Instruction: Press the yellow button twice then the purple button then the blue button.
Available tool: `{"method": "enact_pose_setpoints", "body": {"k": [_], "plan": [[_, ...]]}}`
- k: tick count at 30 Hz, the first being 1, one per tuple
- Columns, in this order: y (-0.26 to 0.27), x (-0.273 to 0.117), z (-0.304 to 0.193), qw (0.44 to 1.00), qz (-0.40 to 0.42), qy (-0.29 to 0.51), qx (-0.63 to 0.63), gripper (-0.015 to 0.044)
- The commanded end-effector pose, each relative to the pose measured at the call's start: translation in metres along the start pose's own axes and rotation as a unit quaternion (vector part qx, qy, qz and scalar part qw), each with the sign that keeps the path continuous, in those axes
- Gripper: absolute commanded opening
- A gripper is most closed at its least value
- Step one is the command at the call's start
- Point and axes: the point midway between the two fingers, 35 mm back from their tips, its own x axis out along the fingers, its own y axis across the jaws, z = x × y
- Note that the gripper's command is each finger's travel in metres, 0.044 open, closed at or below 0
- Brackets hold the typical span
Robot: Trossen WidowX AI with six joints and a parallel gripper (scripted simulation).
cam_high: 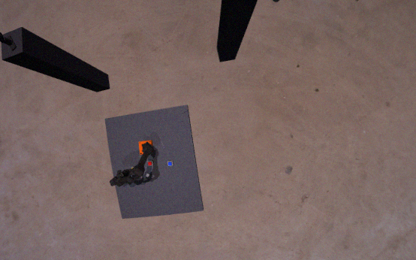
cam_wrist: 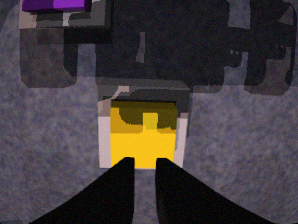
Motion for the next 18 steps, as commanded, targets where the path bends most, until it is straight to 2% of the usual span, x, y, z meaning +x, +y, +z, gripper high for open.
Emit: {"method": "enact_pose_setpoints", "body": {"k": [1,18], "plan": [[0.000,0.002,0.000,1.000,0.002,-0.002,0.003,0.0020],[0.000,0.019,0.001,1.000,0.002,-0.002,0.003,0.0020]]}}
